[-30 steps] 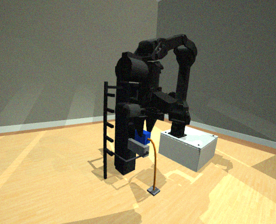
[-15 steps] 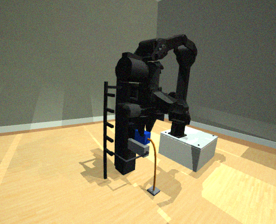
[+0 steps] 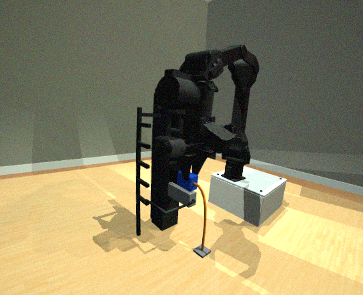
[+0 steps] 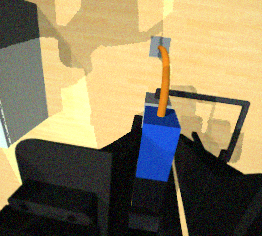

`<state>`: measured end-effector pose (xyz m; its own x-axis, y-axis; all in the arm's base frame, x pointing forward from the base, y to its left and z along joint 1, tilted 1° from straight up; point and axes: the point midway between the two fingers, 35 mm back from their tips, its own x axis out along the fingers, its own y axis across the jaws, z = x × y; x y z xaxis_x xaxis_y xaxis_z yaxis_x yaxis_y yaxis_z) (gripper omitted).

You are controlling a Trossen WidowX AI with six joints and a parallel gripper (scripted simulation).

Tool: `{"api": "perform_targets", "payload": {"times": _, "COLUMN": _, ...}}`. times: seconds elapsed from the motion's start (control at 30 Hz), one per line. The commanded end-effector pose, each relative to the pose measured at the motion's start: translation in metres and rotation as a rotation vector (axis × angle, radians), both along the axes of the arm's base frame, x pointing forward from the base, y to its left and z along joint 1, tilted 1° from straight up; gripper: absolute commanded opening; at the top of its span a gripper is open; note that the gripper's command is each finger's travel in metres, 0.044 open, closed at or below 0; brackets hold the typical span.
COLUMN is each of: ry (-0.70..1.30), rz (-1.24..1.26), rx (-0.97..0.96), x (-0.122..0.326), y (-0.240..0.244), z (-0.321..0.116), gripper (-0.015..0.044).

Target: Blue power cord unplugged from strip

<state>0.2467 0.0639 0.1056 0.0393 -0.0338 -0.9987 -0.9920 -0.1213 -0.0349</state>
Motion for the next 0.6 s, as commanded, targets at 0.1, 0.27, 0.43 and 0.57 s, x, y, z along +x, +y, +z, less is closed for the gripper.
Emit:
{"api": "perform_targets", "payload": {"times": 0.1, "ry": 0.007, "rz": 0.02, "rx": 0.059, "x": -0.002, "y": 0.028, "z": 0.002, "gripper": 0.0}}
{"api": "perform_targets", "payload": {"times": 0.27, "ry": 0.008, "rz": 0.02, "rx": 0.06, "x": -0.004, "y": 0.036, "z": 0.002, "gripper": 0.0}}
{"api": "perform_targets", "payload": {"times": 0.43, "ry": 0.009, "rz": 0.021, "rx": 0.062, "x": -0.006, "y": 0.044, "z": 0.002, "gripper": 0.0}}
{"api": "perform_targets", "payload": {"times": 0.57, "ry": 0.01, "rz": 0.021, "rx": 0.063, "x": -0.008, "y": 0.05, "z": 0.003, "gripper": 0.0}}
